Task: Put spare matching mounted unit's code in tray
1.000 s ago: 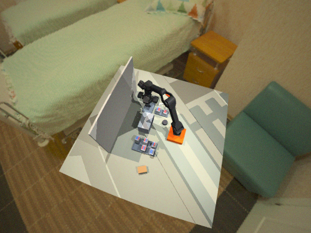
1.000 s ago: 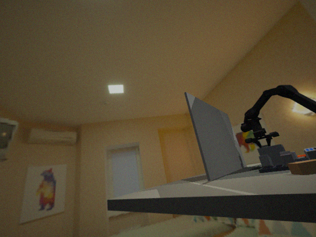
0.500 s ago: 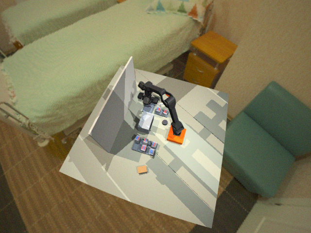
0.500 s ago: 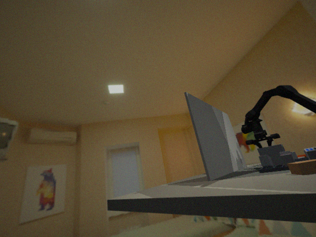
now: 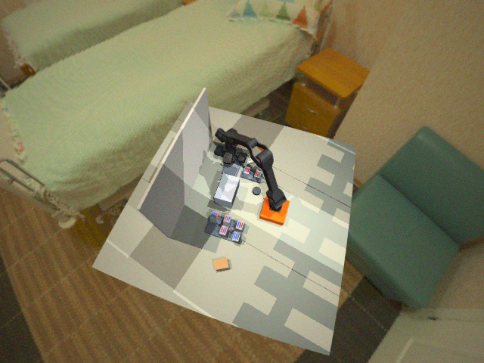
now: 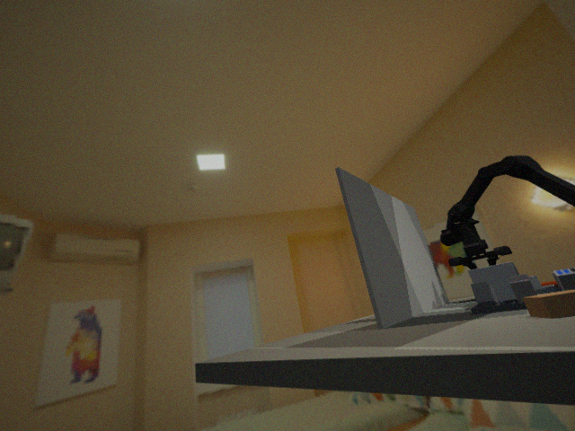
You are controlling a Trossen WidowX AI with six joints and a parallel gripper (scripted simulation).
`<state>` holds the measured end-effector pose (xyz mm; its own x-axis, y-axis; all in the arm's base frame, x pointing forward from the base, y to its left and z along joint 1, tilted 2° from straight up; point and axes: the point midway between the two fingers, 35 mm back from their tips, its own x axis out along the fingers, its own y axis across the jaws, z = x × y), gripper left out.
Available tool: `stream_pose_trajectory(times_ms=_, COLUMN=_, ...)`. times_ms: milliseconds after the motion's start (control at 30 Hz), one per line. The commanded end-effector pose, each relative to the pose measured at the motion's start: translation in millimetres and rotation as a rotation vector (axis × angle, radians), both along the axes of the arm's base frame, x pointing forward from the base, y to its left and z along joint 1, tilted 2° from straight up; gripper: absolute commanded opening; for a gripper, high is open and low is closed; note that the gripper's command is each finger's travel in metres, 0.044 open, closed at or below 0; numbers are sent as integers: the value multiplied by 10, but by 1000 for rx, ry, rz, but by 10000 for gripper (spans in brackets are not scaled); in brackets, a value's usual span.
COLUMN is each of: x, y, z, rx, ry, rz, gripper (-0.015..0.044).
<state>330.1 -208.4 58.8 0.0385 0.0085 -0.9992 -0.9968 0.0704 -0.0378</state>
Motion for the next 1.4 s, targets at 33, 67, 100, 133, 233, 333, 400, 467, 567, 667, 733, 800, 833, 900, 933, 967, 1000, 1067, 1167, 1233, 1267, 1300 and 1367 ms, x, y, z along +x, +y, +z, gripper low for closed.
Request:
stream_pose_trajectory(times_ms=33, x=-1, y=3, z=-41, rx=-1, ry=-1, rz=-4, gripper=0)
stream_pose_trajectory(times_ms=67, x=-1, y=3, z=-49, rx=-1, ry=-1, rz=-4, gripper=0)
stream_pose_trajectory(times_ms=100, x=-2, y=4, z=-57, rx=-1, ry=-1, rz=-4, gripper=0)
stream_pose_trajectory(times_ms=133, x=-2, y=5, z=-65, rx=-1, ry=-1, rz=-4, gripper=0)
stream_pose_trajectory(times_ms=233, x=-4, y=7, z=-88, rx=-1, ry=-1, rz=-4, gripper=0)
stream_pose_trajectory(times_ms=333, x=-6, y=9, z=-112, rx=-1, ry=-1, rz=-4, gripper=0)
stream_pose_trajectory(times_ms=400, x=-8, y=11, z=-128, rx=0, ry=-1, rz=-4, gripper=0)
stream_pose_trajectory(times_ms=467, x=-9, y=12, z=-143, rx=0, ry=-1, rz=-4, gripper=0)
stream_pose_trajectory(times_ms=567, x=-12, y=15, z=-167, rx=0, ry=-1, rz=-4, gripper=0)
stream_pose_trajectory(times_ms=667, x=-15, y=18, z=-190, rx=0, ry=-1, rz=-4, gripper=0)
stream_pose_trajectory(times_ms=733, x=-16, y=20, z=-206, rx=0, ry=-1, rz=-4, gripper=0)
stream_pose_trajectory(times_ms=800, x=-18, y=21, z=-221, rx=0, ry=-1, rz=-4, gripper=0)
stream_pose_trajectory(times_ms=833, x=-19, y=22, z=-229, rx=0, ry=-1, rz=-4, gripper=0)
stream_pose_trajectory(times_ms=900, x=-21, y=24, z=-244, rx=0, ry=-1, rz=-4, gripper=0)
stream_pose_trajectory(times_ms=933, x=-23, y=25, z=-252, rx=0, ry=-1, rz=-4, gripper=0)
stream_pose_trajectory(times_ms=967, x=-24, y=26, z=-260, rx=0, ry=-1, rz=-4, gripper=0)
stream_pose_trajectory(times_ms=1000, x=-25, y=27, z=-267, rx=0, ry=-1, rz=-4, gripper=0)
stream_pose_trajectory(times_ms=1067, x=-27, y=29, z=-283, rx=0, ry=-1, rz=-4, gripper=0)
stream_pose_trajectory(times_ms=1167, x=-30, y=33, z=-306, rx=0, ry=-1, rz=-4, gripper=0)
stream_pose_trajectory(times_ms=1233, x=-33, y=35, z=-321, rx=0, ry=-1, rz=-4, gripper=0)
stream_pose_trajectory(times_ms=1267, x=-34, y=36, z=-329, rx=0, ry=-1, rz=-4, gripper=0)
stream_pose_trajectory(times_ms=1300, x=-35, y=37, z=-337, rx=0, ry=-1, rz=-4, gripper=0)
stream_pose_trajectory(times_ms=1367, x=-38, y=39, z=-352, rx=0, ry=-1, rz=-4, gripper=0)
